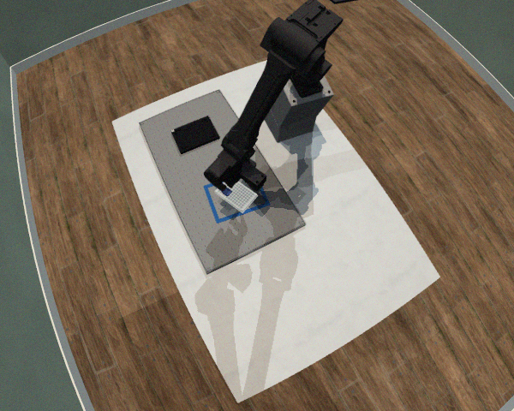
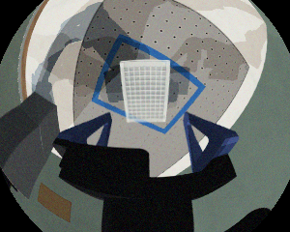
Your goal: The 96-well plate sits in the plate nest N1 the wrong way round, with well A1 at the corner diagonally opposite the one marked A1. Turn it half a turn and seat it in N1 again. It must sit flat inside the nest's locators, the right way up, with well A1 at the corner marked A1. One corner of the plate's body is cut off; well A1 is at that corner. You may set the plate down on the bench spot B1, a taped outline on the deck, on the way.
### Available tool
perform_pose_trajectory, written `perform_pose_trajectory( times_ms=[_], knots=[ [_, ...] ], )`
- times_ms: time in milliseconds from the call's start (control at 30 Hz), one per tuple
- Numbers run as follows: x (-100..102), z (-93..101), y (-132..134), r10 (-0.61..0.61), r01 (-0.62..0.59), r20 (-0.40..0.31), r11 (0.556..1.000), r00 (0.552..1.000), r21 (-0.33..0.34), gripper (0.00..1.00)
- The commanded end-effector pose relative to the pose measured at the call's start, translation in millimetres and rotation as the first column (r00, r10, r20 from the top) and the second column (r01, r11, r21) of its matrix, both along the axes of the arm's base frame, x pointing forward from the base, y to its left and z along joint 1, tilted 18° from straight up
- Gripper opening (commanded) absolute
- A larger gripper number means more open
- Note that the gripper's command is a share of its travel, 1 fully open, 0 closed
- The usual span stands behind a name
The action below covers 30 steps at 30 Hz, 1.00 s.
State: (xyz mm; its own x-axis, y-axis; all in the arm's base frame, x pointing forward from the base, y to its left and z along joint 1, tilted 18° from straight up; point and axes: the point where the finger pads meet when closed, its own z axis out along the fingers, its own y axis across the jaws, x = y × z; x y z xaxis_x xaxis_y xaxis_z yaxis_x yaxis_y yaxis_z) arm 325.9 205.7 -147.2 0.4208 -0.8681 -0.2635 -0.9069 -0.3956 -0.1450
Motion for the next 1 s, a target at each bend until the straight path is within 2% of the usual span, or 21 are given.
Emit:
perform_pose_trajectory(
  times_ms=[0, 533, 567, 767, 833, 867, 933, 967],
  knots=[
    [5, 4.8, 2, 0.006, -0.006, 0.014, 1.000, 1.000, 0.009, 1.00],
    [5, 4.8, 2, 0.006, -0.006, 0.014, 1.000, 1.000, 0.009, 1.00],
    [0, -3.1, 4, 0.026, -0.026, 0.009, 1.000, 1.000, 0.006, 1.00],
    [8, -11.3, 8, -0.003, 0.003, 0.013, 1.000, 1.000, 0.011, 1.00],
    [8, -11.3, 8, -0.003, 0.003, 0.013, 1.000, 1.000, 0.011, 1.00],
    [16, 1.0, 14, 0.007, -0.009, 0.049, 1.000, 0.999, 0.026, 1.00],
    [5, -16.2, 13, 0.009, -0.010, 0.013, 1.000, 1.000, 0.010, 1.00],
    [5, -17.9, 13, 0.009, -0.009, 0.012, 1.000, 1.000, 0.010, 1.00]
  ],
)
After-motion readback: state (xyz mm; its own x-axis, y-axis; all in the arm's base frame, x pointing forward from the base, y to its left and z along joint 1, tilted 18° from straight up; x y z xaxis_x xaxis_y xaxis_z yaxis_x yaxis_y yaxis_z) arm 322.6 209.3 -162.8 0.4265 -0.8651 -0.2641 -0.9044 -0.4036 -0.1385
